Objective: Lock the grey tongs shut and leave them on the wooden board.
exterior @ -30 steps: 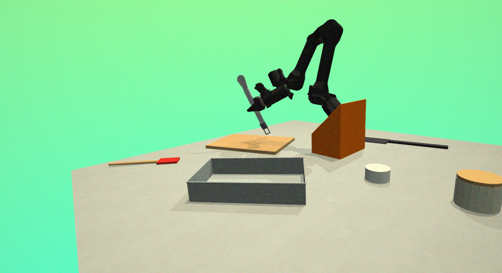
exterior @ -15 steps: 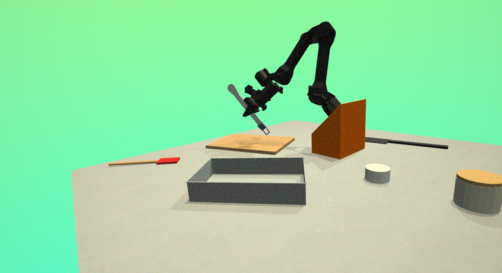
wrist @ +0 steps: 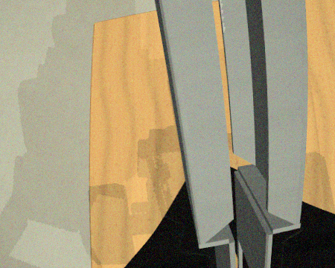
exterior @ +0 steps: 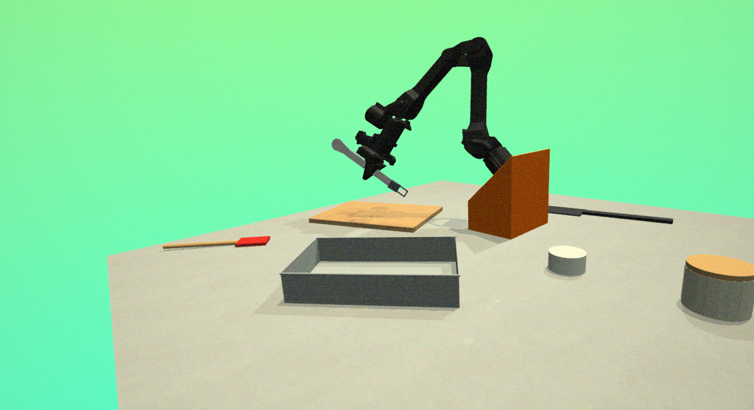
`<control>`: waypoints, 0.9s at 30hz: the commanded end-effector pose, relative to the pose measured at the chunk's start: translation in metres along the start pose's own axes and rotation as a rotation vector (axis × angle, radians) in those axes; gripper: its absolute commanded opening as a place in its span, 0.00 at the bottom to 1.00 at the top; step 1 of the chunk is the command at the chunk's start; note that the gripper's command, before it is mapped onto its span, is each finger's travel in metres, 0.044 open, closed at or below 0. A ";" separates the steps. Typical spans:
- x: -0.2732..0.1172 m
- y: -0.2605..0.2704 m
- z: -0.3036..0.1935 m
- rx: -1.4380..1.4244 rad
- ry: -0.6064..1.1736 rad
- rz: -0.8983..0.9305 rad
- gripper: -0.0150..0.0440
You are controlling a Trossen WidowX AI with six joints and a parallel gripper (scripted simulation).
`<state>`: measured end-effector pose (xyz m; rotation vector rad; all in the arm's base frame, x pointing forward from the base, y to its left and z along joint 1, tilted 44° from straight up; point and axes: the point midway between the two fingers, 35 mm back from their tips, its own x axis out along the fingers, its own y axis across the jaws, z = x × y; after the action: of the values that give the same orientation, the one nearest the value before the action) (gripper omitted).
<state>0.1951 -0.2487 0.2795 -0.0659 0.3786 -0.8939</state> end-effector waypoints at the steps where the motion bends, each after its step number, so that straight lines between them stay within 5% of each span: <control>1: -0.001 0.002 0.005 0.006 0.050 -0.006 0.00; 27: -0.028 0.006 0.008 -0.104 0.490 -0.100 0.00</control>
<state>0.1886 -0.2280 0.2888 0.0448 0.8531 -0.9763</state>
